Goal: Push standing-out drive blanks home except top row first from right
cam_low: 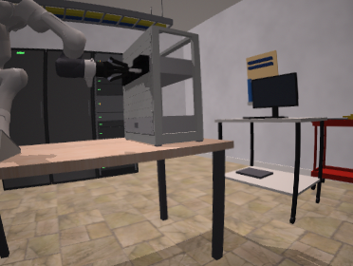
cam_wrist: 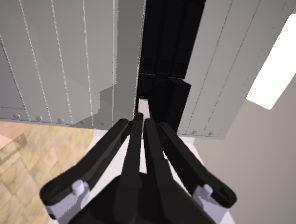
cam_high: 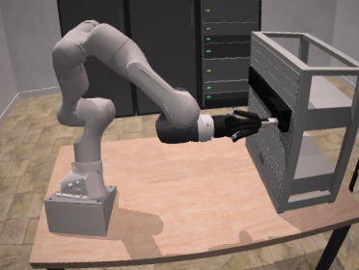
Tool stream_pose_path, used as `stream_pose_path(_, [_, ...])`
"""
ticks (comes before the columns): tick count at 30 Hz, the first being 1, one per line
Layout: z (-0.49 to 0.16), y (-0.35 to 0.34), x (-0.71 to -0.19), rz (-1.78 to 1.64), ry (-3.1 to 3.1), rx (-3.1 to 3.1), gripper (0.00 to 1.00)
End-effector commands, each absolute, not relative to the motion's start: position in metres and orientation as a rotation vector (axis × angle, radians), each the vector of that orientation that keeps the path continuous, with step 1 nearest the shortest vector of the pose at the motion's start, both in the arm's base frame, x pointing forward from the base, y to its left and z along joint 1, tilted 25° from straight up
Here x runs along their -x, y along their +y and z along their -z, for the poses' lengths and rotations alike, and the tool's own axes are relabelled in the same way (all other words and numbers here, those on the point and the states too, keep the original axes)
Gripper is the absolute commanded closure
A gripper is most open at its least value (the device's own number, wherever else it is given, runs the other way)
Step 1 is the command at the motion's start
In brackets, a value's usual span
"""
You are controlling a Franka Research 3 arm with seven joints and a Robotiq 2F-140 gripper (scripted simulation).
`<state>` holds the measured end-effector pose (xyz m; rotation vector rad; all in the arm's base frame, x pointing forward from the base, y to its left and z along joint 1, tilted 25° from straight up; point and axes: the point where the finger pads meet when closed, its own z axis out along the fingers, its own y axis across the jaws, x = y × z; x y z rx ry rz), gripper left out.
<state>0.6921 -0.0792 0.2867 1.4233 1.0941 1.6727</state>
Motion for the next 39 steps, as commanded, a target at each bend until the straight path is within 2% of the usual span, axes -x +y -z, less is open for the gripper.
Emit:
stream_pose_path(1, [-0.288, -0.0789, -0.6947, -1.67, 1.093, -1.423, 1.0])
stream_pose_path(39, [-0.2892, -0.0779, -0.7005, -1.67, 1.093, -1.423, 1.0])
